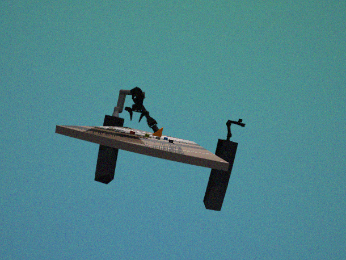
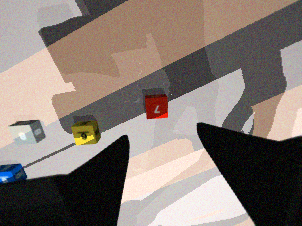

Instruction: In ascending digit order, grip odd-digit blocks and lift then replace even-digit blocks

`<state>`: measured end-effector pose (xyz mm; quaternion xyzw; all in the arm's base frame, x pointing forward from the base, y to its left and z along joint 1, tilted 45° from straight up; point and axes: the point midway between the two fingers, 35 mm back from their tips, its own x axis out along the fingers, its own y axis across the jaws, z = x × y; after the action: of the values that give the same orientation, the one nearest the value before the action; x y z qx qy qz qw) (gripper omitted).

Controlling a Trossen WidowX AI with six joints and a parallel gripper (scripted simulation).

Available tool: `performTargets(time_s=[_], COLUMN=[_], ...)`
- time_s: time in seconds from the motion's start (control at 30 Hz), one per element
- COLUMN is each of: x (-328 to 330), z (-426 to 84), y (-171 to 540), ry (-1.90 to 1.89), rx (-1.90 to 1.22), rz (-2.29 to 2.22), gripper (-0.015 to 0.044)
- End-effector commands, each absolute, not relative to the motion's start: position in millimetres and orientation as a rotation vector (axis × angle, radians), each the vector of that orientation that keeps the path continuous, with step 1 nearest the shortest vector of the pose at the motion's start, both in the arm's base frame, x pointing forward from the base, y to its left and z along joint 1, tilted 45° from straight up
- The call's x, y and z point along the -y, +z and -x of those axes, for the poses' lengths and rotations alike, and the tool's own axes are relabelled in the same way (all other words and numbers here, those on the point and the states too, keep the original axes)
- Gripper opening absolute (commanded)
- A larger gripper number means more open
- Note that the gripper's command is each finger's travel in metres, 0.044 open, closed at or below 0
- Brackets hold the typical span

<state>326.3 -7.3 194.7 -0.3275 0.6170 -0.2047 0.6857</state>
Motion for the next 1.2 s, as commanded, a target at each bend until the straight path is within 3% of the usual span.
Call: performTargets(time_s=[0.0,0.4,0.8,1.03,1.17], x=[-11,-14,-149,-158,-135], z=[-321,-321,-297,-290,-298], y=[214,212,79,68,44], ry=[-0.432,-0.432,-0.503,-0.514,-0.525], rx=[-1.387,-1.387,-1.367,-1.363,-1.356], rz=[0.772,0.769,0.656,0.65,0.641], gripper=[0.0137,0.012,0.012,0.012,0.0225])
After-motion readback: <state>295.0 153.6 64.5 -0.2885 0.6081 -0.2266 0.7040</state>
